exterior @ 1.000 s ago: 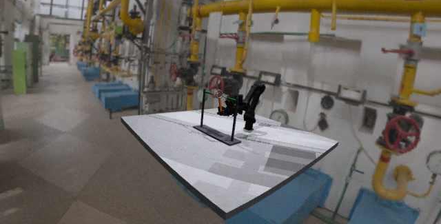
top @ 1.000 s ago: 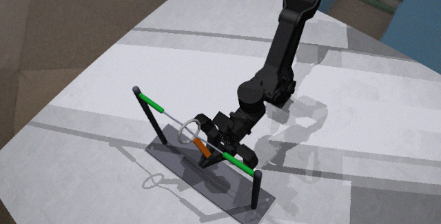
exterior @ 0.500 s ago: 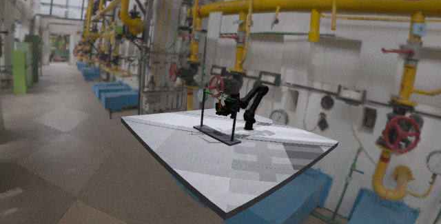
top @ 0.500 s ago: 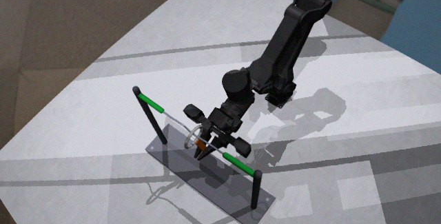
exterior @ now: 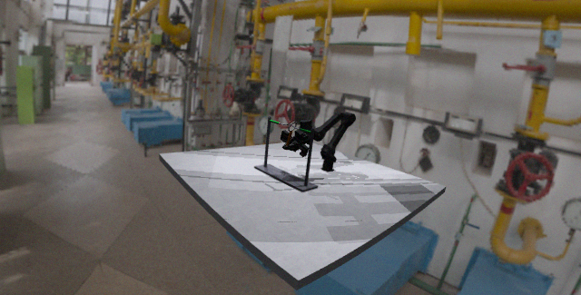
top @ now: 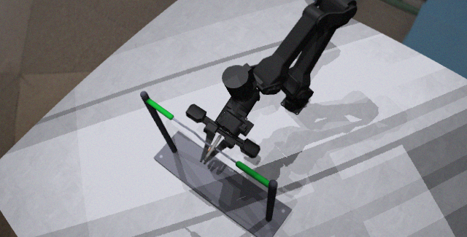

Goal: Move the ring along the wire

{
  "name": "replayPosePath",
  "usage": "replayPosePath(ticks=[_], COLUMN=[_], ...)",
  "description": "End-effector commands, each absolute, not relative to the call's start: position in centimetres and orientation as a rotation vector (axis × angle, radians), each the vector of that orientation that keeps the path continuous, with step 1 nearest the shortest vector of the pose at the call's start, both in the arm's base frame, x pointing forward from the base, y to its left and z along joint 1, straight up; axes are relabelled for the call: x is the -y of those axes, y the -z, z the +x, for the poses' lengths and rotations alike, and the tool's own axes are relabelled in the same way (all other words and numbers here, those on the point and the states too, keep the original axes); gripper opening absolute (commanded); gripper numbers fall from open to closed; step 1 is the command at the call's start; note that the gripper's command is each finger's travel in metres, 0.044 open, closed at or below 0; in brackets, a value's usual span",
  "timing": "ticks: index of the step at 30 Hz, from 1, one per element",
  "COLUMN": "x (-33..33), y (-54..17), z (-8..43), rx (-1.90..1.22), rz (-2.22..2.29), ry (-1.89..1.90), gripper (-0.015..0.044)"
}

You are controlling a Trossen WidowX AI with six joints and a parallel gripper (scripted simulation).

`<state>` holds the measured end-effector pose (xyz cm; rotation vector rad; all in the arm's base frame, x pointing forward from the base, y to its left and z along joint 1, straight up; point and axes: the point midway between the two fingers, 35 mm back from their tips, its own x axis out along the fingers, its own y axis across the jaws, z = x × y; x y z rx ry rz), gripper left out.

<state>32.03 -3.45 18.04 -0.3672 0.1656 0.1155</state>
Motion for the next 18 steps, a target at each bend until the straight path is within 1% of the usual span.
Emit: replayPosePath(ticks=[1,18], x=[3.2,-0.5], y=[-18.2,-17.0], z=[32.1,31.5], rx=[-0.156,-0.158], rz=[-0.388,-0.199], ry=[-0.129,-0.08], gripper=[-0.015,-0.015])
